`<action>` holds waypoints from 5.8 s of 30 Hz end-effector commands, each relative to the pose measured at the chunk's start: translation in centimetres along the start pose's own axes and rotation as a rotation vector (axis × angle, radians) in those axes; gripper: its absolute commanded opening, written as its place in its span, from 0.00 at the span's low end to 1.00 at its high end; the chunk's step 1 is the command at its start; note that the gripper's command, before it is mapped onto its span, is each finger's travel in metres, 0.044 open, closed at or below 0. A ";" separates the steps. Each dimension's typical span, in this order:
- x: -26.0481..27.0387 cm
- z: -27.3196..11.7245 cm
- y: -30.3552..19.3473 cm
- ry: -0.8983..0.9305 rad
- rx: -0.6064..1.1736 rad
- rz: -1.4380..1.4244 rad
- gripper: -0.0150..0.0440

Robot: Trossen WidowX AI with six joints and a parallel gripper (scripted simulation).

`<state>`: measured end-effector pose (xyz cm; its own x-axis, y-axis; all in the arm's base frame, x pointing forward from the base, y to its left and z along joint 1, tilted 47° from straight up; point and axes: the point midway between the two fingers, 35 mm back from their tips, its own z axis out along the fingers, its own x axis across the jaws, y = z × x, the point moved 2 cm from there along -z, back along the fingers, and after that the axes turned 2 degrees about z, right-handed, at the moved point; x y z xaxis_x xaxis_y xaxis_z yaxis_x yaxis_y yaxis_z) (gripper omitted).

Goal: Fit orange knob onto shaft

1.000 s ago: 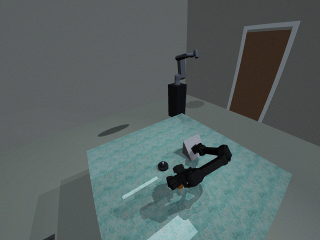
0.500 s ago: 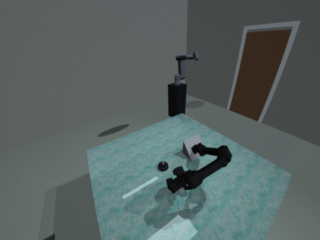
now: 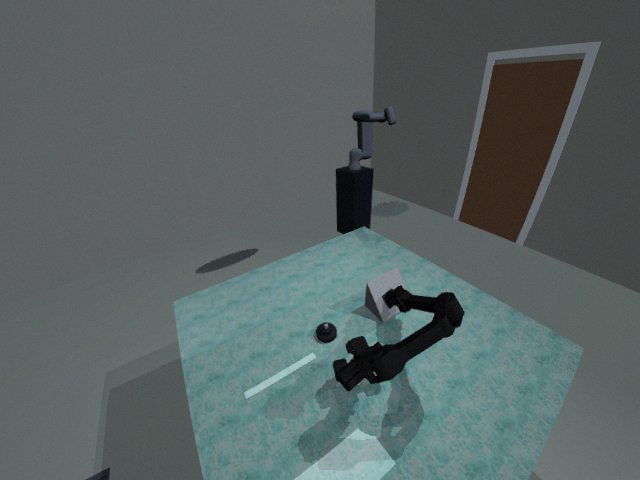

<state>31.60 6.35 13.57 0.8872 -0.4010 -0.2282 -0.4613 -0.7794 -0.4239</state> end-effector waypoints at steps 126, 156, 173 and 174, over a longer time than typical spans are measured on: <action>0.2 2.1 8.7 -0.051 1.083 0.029 0.56; 0.3 2.3 9.2 -0.046 1.080 0.031 0.69; 0.3 2.3 9.2 -0.046 1.080 0.031 0.83; 0.3 2.3 9.2 -0.046 1.080 0.031 0.87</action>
<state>27.54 0.15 7.54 0.8845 -0.3769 -0.2751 -0.2663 0.0762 -0.9609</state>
